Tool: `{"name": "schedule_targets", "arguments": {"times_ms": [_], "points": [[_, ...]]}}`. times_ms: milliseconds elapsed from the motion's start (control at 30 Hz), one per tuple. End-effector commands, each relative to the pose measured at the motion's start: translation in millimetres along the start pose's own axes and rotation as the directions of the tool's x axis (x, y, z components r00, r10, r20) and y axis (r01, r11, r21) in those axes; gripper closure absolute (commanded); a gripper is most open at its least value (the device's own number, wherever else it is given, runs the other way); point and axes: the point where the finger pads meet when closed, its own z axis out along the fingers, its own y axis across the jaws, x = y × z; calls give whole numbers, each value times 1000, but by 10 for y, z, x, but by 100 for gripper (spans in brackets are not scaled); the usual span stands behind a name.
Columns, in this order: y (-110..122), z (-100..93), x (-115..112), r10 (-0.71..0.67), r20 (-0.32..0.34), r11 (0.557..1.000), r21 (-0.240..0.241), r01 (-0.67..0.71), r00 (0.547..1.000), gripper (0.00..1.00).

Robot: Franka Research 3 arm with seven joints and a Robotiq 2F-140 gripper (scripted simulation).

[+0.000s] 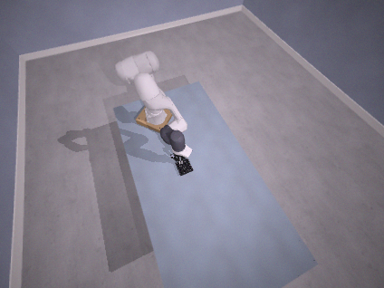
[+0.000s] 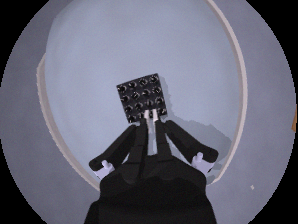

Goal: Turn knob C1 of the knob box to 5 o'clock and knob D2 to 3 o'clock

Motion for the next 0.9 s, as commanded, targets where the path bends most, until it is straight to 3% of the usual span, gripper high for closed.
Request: {"name": "schedule_targets", "arguments": {"times_ms": [0,333,733,867], "points": [[2,-5,18,96,-6,995,1,-96,995,95],[2,-5,18,249,-5,969,2,-249,969,95],[2,-5,18,437,-5,900,3,-437,900,95],[2,-5,18,519,-5,855,4,-519,854,95]]}}
